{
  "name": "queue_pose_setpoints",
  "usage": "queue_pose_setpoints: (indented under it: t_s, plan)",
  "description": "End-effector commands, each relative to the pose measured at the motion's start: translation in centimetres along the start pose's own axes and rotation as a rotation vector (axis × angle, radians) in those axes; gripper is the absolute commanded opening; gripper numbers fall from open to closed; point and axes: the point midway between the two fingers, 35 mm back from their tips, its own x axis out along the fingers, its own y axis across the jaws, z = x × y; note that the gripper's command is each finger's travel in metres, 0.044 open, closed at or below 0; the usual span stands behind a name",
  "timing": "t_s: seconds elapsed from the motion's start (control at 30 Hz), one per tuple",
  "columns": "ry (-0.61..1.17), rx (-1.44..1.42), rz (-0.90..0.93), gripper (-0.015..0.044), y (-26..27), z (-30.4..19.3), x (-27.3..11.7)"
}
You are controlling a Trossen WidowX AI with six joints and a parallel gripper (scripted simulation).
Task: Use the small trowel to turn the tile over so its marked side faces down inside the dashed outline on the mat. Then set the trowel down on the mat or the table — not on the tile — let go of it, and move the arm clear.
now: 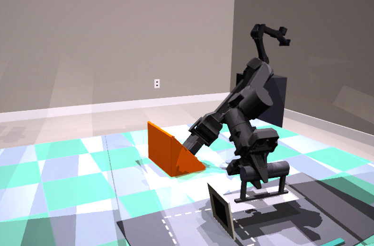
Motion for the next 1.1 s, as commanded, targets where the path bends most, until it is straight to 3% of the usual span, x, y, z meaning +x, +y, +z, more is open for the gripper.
queue_pose_setpoints:
  t_s: [0.0, 0.73, 1.07]
  plan:
    - [-0.004, -0.004, -0.004, 0.0, -0.1, -0.1, 0.0]
    - [-0.004, -0.005, -0.005, 0.0, 2.1, -3.4, 1.8]
    - [-0.004, -0.005, -0.004, 0.0, 0.3, -0.6, 0.9]
